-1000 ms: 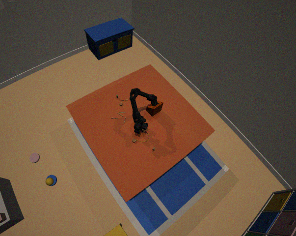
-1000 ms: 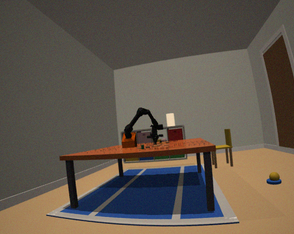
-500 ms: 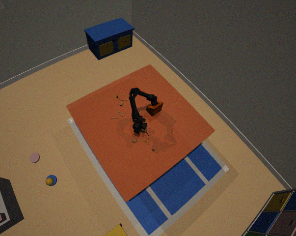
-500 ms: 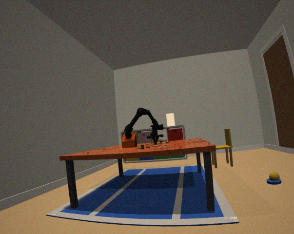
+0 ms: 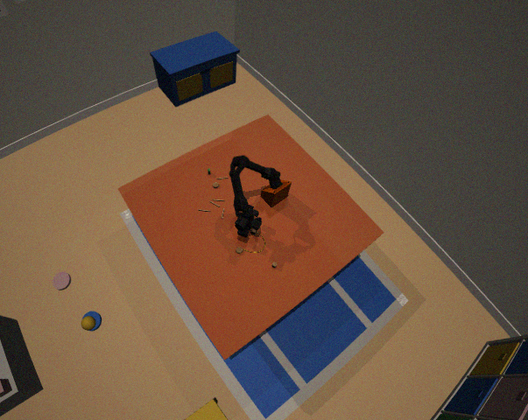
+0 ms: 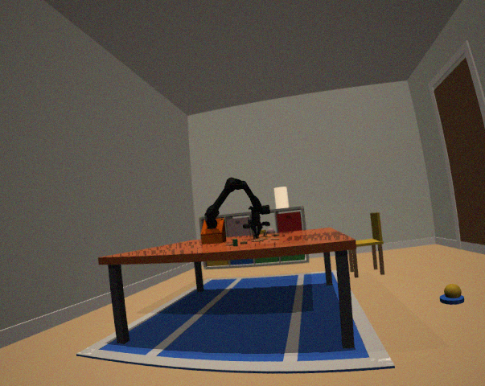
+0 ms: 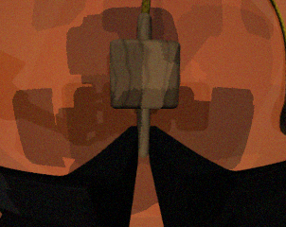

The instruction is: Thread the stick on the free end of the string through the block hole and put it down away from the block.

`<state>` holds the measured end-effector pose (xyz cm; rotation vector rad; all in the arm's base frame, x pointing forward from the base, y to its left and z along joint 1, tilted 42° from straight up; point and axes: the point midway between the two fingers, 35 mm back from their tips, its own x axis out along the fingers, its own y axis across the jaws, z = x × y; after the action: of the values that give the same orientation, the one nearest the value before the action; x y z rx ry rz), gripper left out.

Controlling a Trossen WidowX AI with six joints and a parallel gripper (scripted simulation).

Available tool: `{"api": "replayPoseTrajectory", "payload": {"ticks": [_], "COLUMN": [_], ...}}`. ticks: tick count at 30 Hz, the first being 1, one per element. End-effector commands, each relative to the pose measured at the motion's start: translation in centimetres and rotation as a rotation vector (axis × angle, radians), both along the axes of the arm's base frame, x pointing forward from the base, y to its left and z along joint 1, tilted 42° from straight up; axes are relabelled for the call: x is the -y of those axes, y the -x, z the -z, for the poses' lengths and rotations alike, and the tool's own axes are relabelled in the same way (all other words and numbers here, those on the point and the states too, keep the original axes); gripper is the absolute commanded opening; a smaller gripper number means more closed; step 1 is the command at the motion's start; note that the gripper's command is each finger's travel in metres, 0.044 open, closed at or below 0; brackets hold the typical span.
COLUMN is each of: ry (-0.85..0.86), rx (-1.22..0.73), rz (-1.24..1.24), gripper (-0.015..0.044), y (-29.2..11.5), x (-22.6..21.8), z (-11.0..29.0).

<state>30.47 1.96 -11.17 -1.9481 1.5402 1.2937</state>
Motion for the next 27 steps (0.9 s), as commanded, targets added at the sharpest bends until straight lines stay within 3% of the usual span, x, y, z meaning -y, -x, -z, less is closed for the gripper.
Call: {"api": "replayPoseTrajectory", "payload": {"ticks": [1,27], "ry": [0.001,-0.003], "rx": [0.001,0.01], "rz": [0.002,-0.007], "gripper": [0.0,0.0], "y": [-0.2,-1.4], "x": [0.6,2.9], "z": [-0.3,-2.3]}}
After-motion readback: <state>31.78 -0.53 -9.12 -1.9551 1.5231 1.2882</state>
